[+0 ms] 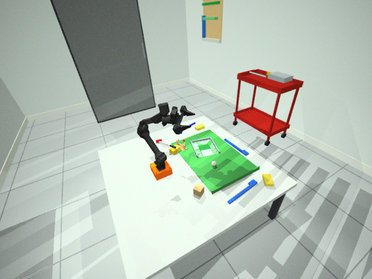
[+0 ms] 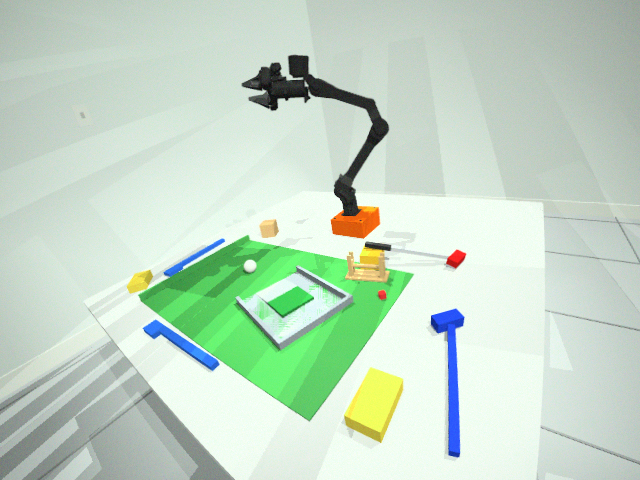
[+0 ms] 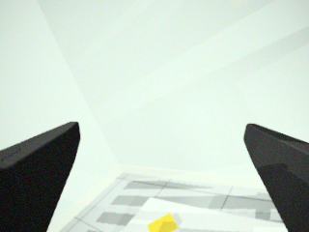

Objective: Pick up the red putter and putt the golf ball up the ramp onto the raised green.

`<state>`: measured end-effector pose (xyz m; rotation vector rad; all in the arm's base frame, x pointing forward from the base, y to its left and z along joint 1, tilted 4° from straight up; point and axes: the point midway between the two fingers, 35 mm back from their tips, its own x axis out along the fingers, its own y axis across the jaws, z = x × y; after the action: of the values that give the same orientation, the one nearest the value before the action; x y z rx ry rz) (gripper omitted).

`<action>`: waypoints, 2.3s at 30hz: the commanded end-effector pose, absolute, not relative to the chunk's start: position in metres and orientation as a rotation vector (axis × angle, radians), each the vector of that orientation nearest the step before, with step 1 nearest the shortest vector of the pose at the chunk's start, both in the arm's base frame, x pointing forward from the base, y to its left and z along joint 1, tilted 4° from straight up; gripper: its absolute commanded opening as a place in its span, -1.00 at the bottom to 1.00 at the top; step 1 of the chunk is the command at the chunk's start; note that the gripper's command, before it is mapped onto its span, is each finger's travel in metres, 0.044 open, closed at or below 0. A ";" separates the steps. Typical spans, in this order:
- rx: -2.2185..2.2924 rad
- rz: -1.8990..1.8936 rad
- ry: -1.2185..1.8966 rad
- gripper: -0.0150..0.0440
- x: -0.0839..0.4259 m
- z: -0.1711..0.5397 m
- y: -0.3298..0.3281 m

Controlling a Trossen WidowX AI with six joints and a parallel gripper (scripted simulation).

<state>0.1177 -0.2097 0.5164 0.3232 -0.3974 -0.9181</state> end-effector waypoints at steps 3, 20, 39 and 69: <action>0.312 -0.769 -0.136 1.00 0.189 0.469 -0.216; -0.016 -0.102 0.499 1.00 0.361 0.321 -0.069; -0.770 0.785 0.917 1.00 0.331 0.152 0.183; -1.378 1.373 0.974 1.00 0.209 0.039 0.279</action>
<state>0.2091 0.2790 0.0440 -1.3710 0.9752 1.3728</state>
